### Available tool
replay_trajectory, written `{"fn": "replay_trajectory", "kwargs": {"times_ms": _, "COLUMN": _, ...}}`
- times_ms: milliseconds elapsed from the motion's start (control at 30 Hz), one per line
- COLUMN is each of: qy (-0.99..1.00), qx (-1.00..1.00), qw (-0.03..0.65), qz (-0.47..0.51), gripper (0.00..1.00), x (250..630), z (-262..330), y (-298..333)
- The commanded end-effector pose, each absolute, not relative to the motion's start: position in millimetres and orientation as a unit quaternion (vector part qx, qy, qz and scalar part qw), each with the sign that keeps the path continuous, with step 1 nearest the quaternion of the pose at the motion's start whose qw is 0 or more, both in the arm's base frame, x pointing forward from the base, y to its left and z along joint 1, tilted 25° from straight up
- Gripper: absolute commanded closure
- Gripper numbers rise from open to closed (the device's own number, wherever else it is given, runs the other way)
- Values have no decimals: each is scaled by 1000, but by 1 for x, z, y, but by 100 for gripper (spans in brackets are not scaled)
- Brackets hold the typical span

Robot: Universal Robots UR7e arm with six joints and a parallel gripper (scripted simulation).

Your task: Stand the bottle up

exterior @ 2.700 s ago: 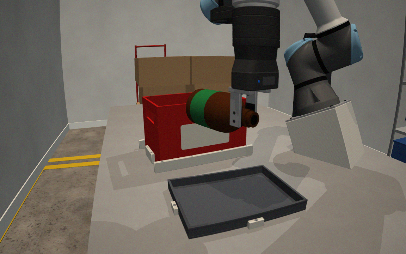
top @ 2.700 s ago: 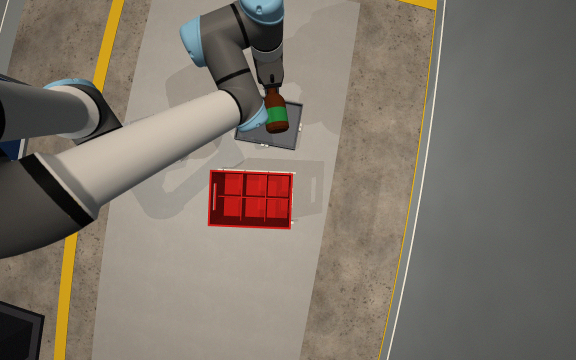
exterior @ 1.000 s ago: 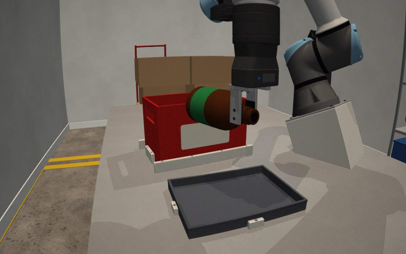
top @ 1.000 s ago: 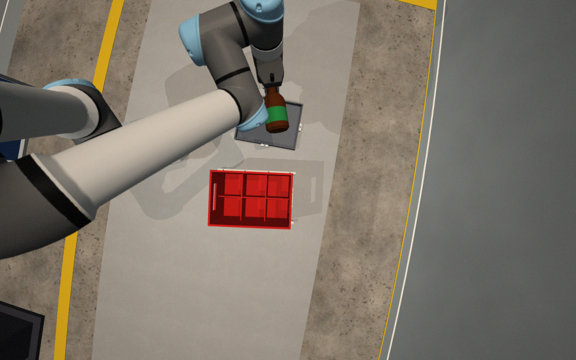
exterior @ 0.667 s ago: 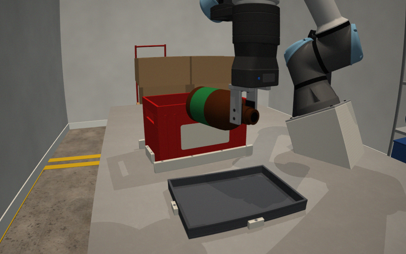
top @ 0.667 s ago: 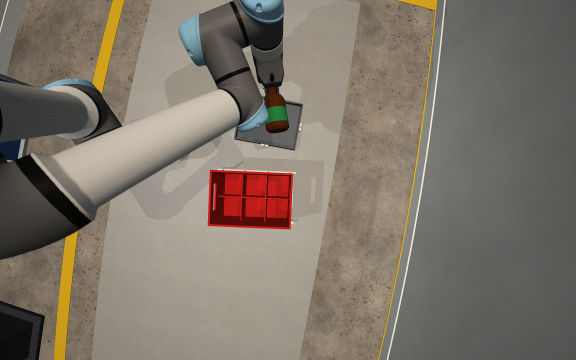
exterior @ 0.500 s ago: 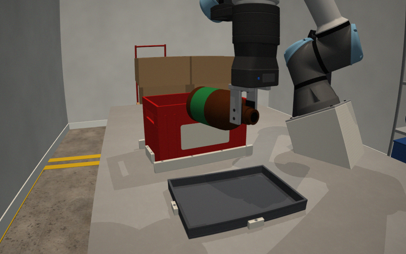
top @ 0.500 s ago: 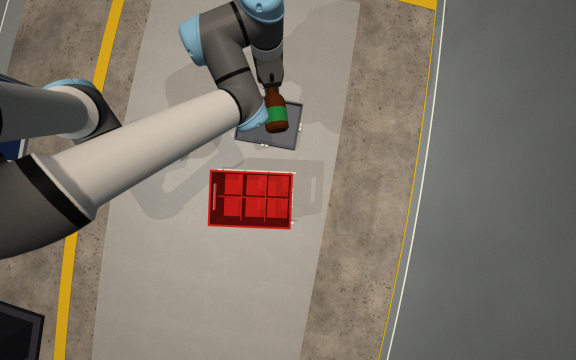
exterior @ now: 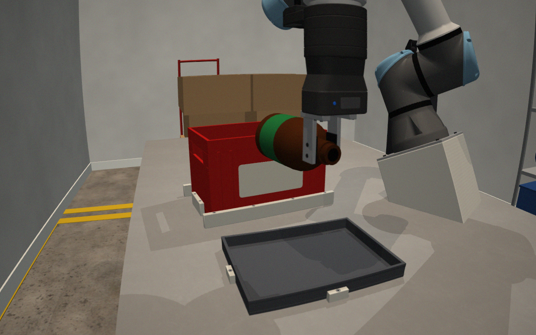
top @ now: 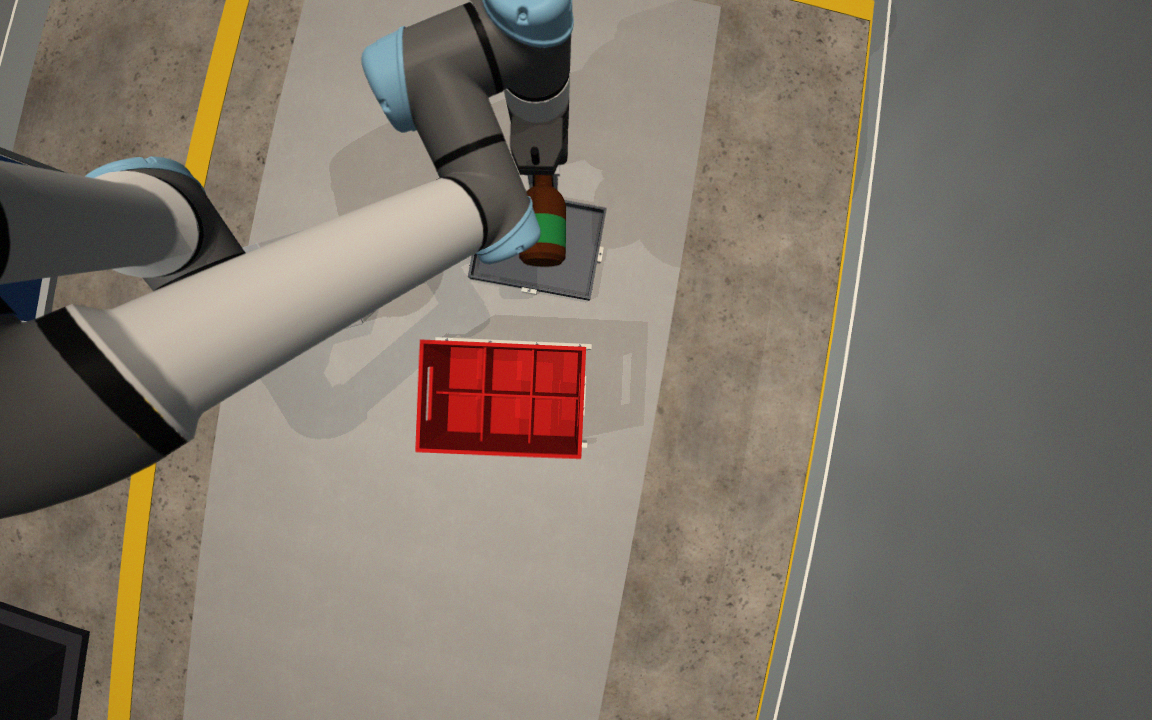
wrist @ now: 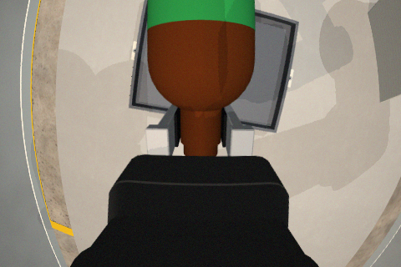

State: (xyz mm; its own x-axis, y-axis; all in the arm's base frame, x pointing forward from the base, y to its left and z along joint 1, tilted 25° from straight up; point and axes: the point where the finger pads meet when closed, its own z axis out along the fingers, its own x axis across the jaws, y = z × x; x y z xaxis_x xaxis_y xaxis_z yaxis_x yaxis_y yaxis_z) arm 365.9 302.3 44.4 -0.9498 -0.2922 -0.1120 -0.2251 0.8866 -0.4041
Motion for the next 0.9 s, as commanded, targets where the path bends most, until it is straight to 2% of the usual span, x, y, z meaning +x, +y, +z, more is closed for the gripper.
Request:
{"fn": "replay_trajectory", "kwargs": {"times_ms": 0, "qy": 971, "qx": -105, "qw": 91, "qz": -195, "gripper": 100, "x": 366, "z": 45, "y": 303}}
{"fn": "replay_trajectory", "kwargs": {"times_ms": 867, "qy": 973, "qx": -89, "qw": 95, "qz": -193, "gripper": 100, "x": 366, "z": 45, "y": 303}}
